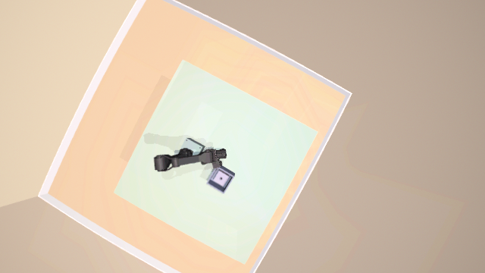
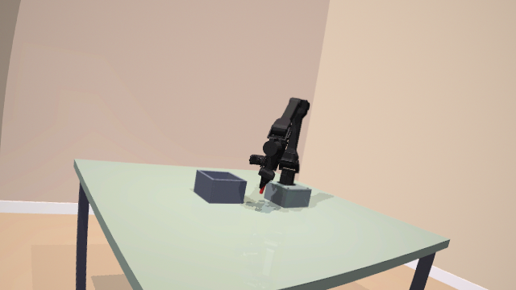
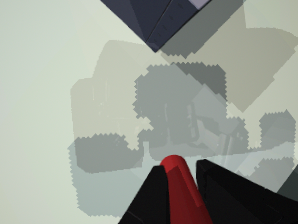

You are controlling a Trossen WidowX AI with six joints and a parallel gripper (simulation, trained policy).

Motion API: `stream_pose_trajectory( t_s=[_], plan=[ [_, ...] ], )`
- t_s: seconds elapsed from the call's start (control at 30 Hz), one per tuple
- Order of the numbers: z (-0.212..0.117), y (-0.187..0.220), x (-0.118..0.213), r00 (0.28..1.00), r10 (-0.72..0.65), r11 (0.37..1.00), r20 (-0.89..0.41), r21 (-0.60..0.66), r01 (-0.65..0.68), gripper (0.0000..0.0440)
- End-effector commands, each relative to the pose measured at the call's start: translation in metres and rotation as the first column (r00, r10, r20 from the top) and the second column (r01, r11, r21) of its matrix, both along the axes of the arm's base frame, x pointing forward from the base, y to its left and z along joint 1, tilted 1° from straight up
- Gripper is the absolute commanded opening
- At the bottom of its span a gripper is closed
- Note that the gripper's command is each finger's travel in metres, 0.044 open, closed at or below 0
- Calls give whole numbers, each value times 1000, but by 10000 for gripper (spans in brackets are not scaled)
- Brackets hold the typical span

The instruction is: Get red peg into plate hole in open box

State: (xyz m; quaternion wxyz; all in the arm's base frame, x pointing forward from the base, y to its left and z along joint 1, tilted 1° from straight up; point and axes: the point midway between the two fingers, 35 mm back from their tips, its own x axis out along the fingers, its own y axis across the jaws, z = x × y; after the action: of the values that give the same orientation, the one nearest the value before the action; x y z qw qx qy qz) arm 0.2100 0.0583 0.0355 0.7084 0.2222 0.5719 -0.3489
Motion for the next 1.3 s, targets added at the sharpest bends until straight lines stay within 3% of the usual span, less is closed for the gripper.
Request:
stream_pose_trajectory(
  t_s=[0.0, 0.57, 1.27],
  plan=[
    [12, -6, 8, 1000, 23, 1000, 17, -18, -22, 0],
    [55, -42, 50, 998, 20, 999, 60, -45, -17, 0],
    [56, -112, 87, 989, -117, 993, 87, 1, 117, 0]
  ],
)
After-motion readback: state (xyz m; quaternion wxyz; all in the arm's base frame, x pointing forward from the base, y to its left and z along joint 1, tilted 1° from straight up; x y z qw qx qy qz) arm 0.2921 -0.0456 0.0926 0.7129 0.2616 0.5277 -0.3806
